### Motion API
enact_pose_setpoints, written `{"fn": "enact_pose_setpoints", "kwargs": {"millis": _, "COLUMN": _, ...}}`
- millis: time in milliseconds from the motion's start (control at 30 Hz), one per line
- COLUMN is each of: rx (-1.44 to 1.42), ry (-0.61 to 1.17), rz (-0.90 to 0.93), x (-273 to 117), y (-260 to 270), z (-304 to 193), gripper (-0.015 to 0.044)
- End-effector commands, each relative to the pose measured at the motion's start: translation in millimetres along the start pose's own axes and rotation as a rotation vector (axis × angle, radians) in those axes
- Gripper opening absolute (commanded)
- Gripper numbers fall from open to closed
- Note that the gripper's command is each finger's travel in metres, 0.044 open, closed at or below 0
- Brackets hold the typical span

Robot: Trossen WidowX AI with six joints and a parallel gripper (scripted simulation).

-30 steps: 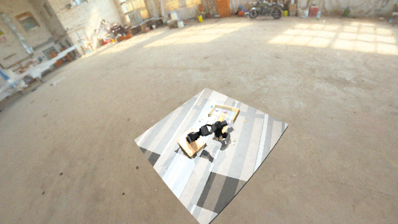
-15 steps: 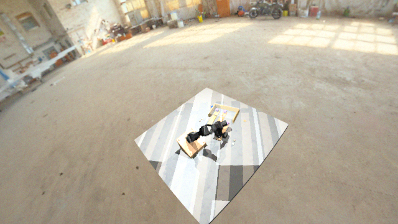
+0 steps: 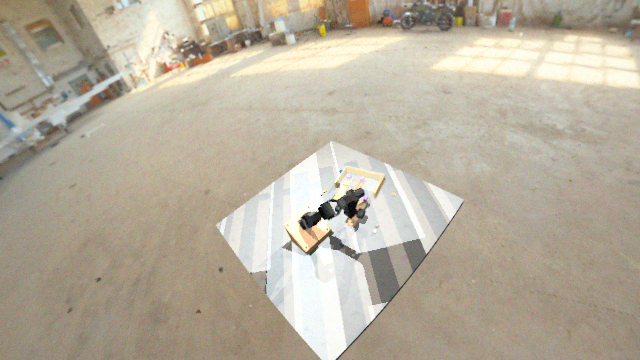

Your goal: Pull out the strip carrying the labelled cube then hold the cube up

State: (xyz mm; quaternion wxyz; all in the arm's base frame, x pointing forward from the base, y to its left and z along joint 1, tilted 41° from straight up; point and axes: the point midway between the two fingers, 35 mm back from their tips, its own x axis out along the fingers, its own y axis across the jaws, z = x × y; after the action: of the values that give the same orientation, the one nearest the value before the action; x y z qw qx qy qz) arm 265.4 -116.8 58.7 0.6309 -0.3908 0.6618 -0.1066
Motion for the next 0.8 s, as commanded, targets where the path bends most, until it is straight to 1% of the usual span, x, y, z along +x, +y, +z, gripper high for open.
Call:
{"fn": "enact_pose_setpoints", "kwargs": {"millis": 0, "rx": 0.011, "ry": 0.001, "rz": -0.006, "x": -7, "y": -3, "z": 0, "gripper": 0.0}}
{"fn": "enact_pose_setpoints", "kwargs": {"millis": 167, "rx": 0.07, "ry": 0.0, "rz": -0.006, "x": -8, "y": -4, "z": 24, "gripper": 0.0131}}
{"fn": "enact_pose_setpoints", "kwargs": {"millis": 567, "rx": 0.072, "ry": -0.002, "rz": -0.006, "x": -15, "y": -8, "z": 69, "gripper": 0.044}}
{"fn": "enact_pose_setpoints", "kwargs": {"millis": 767, "rx": 0.073, "ry": -0.003, "rz": -0.006, "x": -18, "y": -10, "z": 92, "gripper": 0.044}}
